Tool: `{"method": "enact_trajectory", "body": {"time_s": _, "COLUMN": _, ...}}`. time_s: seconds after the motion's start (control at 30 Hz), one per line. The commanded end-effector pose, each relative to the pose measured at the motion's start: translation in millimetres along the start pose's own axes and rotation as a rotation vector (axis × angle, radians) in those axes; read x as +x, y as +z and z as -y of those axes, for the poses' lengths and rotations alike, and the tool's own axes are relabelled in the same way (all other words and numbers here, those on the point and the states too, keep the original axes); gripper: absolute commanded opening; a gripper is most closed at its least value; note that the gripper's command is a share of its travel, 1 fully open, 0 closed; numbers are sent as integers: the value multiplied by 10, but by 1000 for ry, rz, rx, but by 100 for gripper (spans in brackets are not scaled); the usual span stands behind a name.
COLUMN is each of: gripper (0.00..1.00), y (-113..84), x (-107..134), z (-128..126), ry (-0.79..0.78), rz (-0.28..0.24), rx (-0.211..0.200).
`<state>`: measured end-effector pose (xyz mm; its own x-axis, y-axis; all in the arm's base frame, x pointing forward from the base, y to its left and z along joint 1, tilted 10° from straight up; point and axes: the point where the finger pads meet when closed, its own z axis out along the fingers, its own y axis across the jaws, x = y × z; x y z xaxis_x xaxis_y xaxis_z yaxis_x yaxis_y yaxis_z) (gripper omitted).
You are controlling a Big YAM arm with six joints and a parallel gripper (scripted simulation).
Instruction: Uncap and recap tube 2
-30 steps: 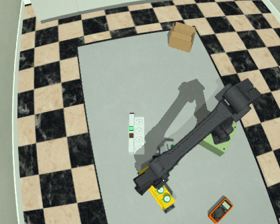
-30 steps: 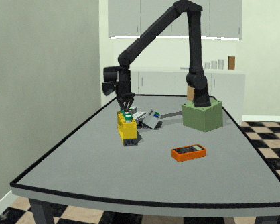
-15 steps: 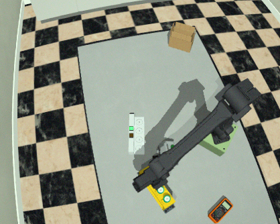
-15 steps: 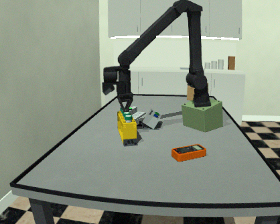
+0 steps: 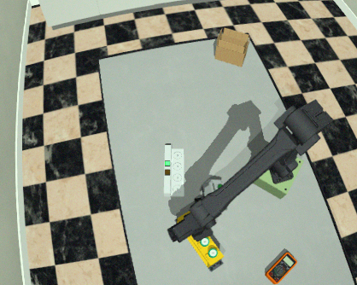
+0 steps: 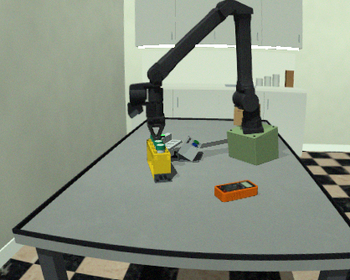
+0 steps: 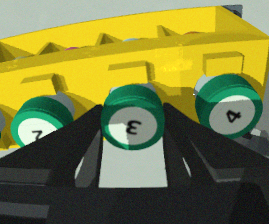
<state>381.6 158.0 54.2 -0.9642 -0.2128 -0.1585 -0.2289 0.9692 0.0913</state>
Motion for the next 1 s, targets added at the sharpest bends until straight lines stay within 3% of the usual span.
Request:
{"method": "enact_trajectory", "body": {"time_s": 0.0, "gripper": 0, "y": 64, "x": 18, "z": -7, "ry": 108, "rz": -13, "rx": 0}}
{"method": "enact_trajectory", "body": {"time_s": 0.93, "gripper": 0, "y": 64, "x": 18, "z": -7, "ry": 108, "rz": -13, "rx": 0}}
{"method": "enact_trajectory", "body": {"time_s": 0.97, "gripper": 49, "y": 64, "x": 18, "z": -7, "ry": 108, "rz": -13, "rx": 0}}
